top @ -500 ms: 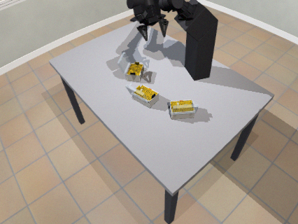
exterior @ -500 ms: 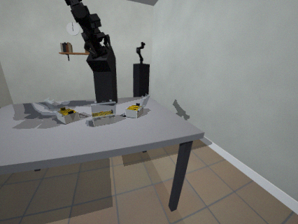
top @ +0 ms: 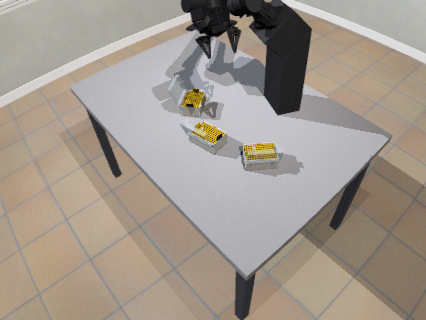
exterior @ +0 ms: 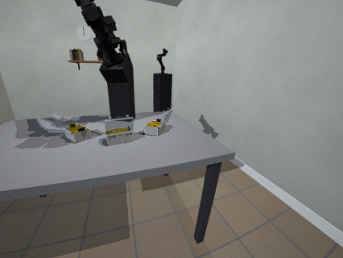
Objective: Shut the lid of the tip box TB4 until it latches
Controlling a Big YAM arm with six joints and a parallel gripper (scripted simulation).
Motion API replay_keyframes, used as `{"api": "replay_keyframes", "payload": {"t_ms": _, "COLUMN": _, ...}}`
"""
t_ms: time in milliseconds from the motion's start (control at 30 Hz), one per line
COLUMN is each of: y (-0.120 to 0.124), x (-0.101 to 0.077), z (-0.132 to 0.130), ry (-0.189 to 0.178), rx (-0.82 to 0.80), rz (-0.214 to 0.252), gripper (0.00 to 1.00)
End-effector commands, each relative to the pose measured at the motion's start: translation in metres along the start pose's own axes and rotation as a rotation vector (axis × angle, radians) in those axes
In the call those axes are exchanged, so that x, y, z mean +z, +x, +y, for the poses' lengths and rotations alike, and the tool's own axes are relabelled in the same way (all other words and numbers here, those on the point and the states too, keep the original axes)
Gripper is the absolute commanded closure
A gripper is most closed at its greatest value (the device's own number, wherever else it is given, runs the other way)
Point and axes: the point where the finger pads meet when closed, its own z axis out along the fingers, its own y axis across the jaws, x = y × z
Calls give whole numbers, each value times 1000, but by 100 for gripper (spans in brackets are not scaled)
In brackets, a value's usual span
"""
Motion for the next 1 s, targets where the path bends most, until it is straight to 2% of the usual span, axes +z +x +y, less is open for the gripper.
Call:
{"api": "replay_keyframes", "payload": {"t_ms": 0, "y": -6, "x": -3, "z": -2, "ry": 5, "rx": -3, "rz": -13, "gripper": 0}}
{"api": "replay_keyframes", "payload": {"t_ms": 33, "y": -6, "x": -3, "z": -2, "ry": 5, "rx": -3, "rz": -13, "gripper": 0}}
{"api": "replay_keyframes", "payload": {"t_ms": 67, "y": -21, "x": -6, "z": -11, "ry": 37, "rx": -37, "rz": -26, "gripper": 100}}
{"api": "replay_keyframes", "payload": {"t_ms": 233, "y": -18, "x": 3, "z": -34, "ry": 156, "rx": -100, "rz": 65, "gripper": 100}}
{"api": "replay_keyframes", "payload": {"t_ms": 267, "y": 4, "x": 11, "z": -36, "ry": 163, "rx": -89, "rz": 107, "gripper": 100}}
{"api": "replay_keyframes", "payload": {"t_ms": 300, "y": 14, "x": 17, "z": -36, "ry": 150, "rx": -89, "rz": 118, "gripper": 100}}
{"api": "replay_keyframes", "payload": {"t_ms": 367, "y": 19, "x": 21, "z": -43, "ry": 150, "rx": -89, "rz": 119, "gripper": 100}}
{"api": "replay_keyframes", "payload": {"t_ms": 400, "y": 23, "x": 22, "z": -47, "ry": 169, "rx": -102, "rz": 143, "gripper": 100}}
{"api": "replay_keyframes", "payload": {"t_ms": 433, "y": 9, "x": 18, "z": -59, "ry": 211, "rx": -117, "rz": 143, "gripper": 100}}
{"api": "replay_keyframes", "payload": {"t_ms": 467, "y": 8, "x": 18, "z": -64, "ry": 234, "rx": -130, "rz": 160, "gripper": 100}}
{"api": "replay_keyframes", "payload": {"t_ms": 500, "y": 29, "x": 26, "z": -60, "ry": 216, "rx": -130, "rz": 190, "gripper": 100}}
{"api": "replay_keyframes", "payload": {"t_ms": 533, "y": 30, "x": 26, "z": -65, "ry": 238, "rx": -143, "rz": 214, "gripper": 100}}
{"api": "replay_keyframes", "payload": {"t_ms": 600, "y": 30, "x": 26, "z": -65, "ry": 238, "rx": -143, "rz": 214, "gripper": 100}}
{"api": "replay_keyframes", "payload": {"t_ms": 667, "y": 31, "x": 30, "z": -68, "ry": 260, "rx": -182, "rz": 252, "gripper": 100}}
{"api": "replay_keyframes", "payload": {"t_ms": 700, "y": 47, "x": 32, "z": -72, "ry": 267, "rx": -169, "rz": 279, "gripper": 100}}
{"api": "replay_keyframes", "payload": {"t_ms": 767, "y": 54, "x": 35, "z": -78, "ry": 261, "rx": -169, "rz": 276, "gripper": 100}}
{"api": "replay_keyframes", "payload": {"t_ms": 833, "y": 58, "x": 35, "z": -87, "ry": 300, "rx": -195, "rz": 329, "gripper": 100}}
{"api": "replay_keyframes", "payload": {"t_ms": 867, "y": 50, "x": 34, "z": -96, "ry": 328, "rx": -208, "rz": 339, "gripper": 100}}
{"api": "replay_keyframes", "payload": {"t_ms": 900, "y": 69, "x": 37, "z": -92, "ry": 313, "rx": -208, "rz": 364, "gripper": 100}}
{"api": "replay_keyframes", "payload": {"t_ms": 933, "y": 73, "x": 39, "z": -93, "ry": 307, "rx": -208, "rz": 362, "gripper": 100}}
{"api": "replay_keyframes", "payload": {"t_ms": 967, "y": 78, "x": 39, "z": -97, "ry": 324, "rx": -220, "rz": 395, "gripper": 100}}
